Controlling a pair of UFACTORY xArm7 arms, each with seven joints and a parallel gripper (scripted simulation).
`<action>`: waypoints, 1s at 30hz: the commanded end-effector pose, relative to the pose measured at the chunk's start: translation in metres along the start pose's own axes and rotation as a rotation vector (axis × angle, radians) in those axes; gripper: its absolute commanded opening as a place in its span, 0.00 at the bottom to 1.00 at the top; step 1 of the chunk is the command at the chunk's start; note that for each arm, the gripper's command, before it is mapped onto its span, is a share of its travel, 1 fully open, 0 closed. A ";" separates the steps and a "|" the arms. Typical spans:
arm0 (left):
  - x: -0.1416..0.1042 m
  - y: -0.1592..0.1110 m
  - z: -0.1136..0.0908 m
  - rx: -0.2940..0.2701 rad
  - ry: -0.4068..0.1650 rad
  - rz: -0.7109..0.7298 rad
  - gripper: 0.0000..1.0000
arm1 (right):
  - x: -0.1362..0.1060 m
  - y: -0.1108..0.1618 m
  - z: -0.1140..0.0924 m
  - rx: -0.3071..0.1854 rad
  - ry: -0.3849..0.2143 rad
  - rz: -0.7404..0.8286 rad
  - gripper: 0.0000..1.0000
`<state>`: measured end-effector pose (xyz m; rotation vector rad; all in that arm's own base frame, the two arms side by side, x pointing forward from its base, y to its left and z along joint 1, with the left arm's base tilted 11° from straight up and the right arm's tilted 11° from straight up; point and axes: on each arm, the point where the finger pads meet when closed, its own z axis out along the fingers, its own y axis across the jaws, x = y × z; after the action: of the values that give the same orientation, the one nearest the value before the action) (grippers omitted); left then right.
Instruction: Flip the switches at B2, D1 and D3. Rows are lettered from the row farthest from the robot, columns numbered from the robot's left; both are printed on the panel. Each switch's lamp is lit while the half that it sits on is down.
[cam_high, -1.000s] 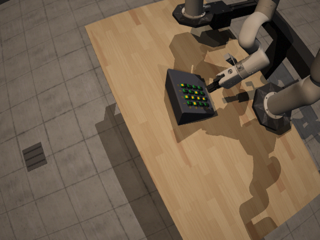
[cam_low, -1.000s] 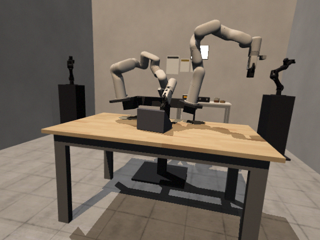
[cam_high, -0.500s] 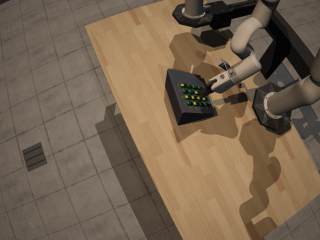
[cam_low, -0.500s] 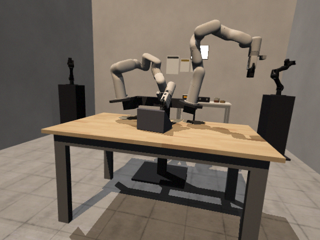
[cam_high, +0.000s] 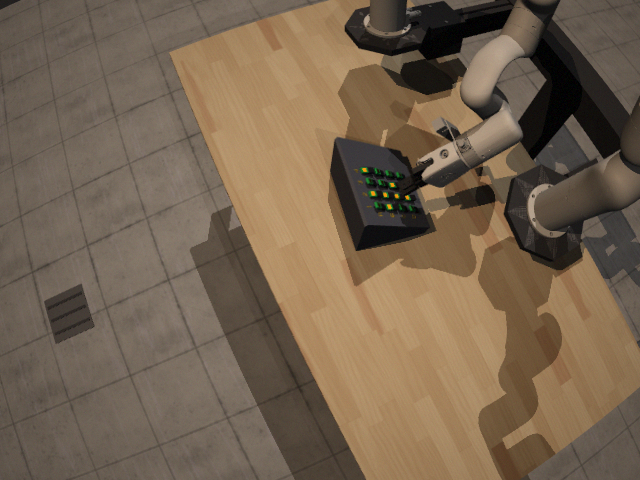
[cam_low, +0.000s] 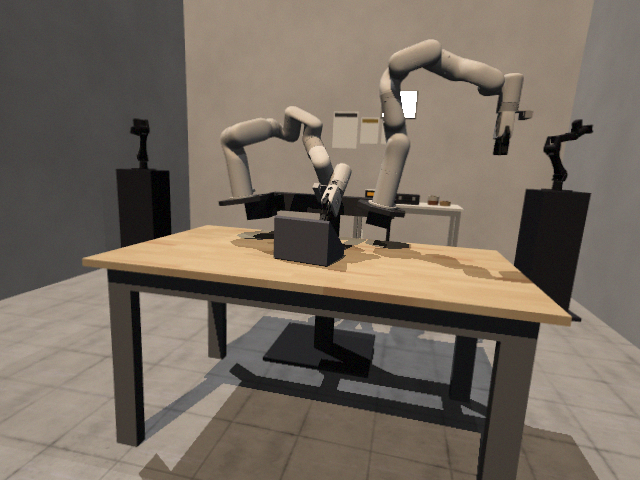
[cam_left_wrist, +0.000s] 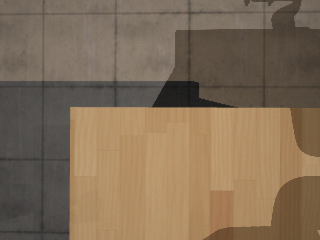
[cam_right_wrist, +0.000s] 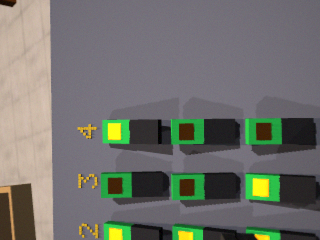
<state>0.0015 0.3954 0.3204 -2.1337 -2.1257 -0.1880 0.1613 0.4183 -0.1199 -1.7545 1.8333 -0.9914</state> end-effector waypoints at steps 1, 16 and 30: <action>0.001 0.000 -0.002 0.000 0.006 0.000 1.00 | -0.001 -0.001 -0.001 0.000 -0.003 0.002 0.00; 0.001 0.000 -0.002 0.000 0.006 0.000 1.00 | -0.001 -0.001 0.013 0.000 -0.003 0.002 0.00; 0.001 0.000 -0.002 0.000 0.006 0.000 1.00 | -0.001 -0.001 0.022 0.000 -0.003 0.002 0.00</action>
<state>0.0015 0.3954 0.3204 -2.1337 -2.1257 -0.1880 0.1778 0.4136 -0.1348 -1.7546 1.8332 -0.9913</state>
